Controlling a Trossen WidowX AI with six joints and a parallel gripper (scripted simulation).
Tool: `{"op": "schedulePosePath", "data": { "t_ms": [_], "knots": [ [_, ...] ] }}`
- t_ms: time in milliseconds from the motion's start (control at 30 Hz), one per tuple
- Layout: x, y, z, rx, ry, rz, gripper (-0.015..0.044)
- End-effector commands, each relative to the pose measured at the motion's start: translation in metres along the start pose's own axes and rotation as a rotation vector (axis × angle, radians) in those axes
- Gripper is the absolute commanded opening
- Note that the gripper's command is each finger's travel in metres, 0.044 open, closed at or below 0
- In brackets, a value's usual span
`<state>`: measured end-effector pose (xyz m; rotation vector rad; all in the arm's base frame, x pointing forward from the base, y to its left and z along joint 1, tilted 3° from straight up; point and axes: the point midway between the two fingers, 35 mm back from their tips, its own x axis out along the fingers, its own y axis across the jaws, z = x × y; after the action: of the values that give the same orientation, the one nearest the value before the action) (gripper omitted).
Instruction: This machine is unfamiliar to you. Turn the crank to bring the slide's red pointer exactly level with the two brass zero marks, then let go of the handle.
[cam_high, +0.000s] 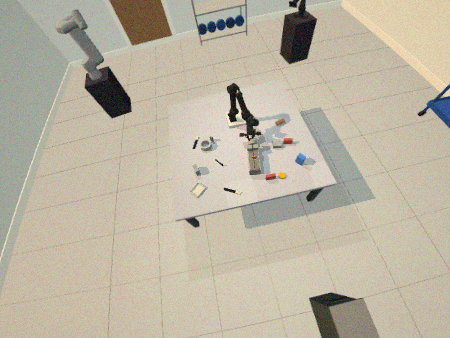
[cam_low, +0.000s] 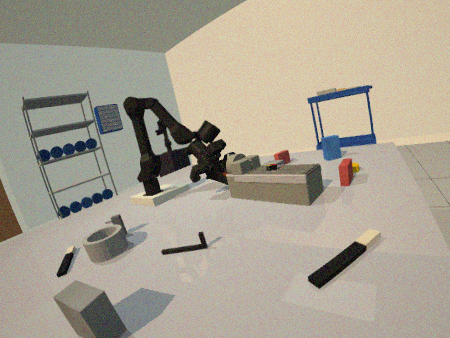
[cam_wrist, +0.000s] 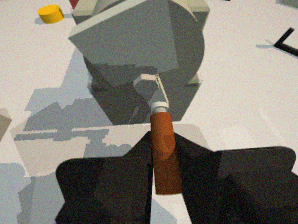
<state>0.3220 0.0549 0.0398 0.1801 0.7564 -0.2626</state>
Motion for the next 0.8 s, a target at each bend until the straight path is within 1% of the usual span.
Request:
{"op": "schedulePosePath", "data": {
  "t_ms": [0,767],
  "knots": [
    [0.002,0.008,-0.002,-0.004,0.008,0.012,0.0],
    [-0.001,0.024,0.001,-0.002,0.009,0.013,0.0]
  ]
}}
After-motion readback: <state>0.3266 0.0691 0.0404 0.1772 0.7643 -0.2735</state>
